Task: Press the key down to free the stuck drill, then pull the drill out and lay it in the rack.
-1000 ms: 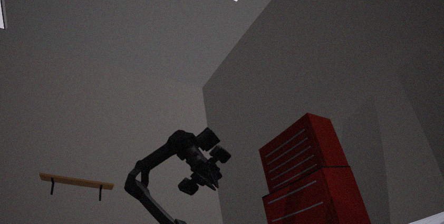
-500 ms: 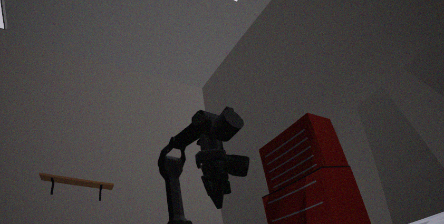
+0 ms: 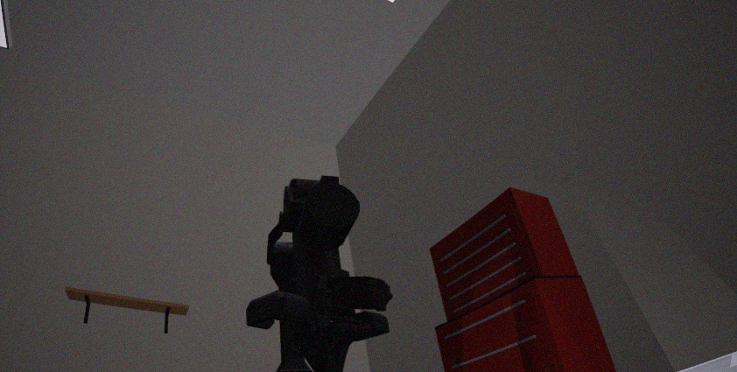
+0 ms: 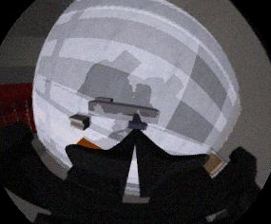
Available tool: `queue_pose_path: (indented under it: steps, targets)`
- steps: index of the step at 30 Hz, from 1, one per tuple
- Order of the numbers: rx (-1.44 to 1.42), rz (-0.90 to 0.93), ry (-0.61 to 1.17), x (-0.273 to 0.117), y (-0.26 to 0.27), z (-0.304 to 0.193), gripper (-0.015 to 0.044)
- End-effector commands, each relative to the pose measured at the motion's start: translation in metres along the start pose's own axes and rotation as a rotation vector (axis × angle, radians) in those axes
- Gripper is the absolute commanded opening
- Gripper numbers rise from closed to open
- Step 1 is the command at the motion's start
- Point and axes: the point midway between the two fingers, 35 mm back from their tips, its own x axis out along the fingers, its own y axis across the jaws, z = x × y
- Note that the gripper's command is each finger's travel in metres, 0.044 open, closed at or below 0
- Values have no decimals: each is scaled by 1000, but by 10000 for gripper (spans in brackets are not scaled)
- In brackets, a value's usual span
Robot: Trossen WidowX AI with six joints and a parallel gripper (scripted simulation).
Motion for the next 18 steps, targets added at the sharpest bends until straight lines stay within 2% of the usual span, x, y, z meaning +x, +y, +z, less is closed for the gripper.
queue_pose_path:
  steps: [1,18]
  targets:
    - [4,1,-1,1,0,0,0]
    - [21,3,-7,16,-3,3,0]
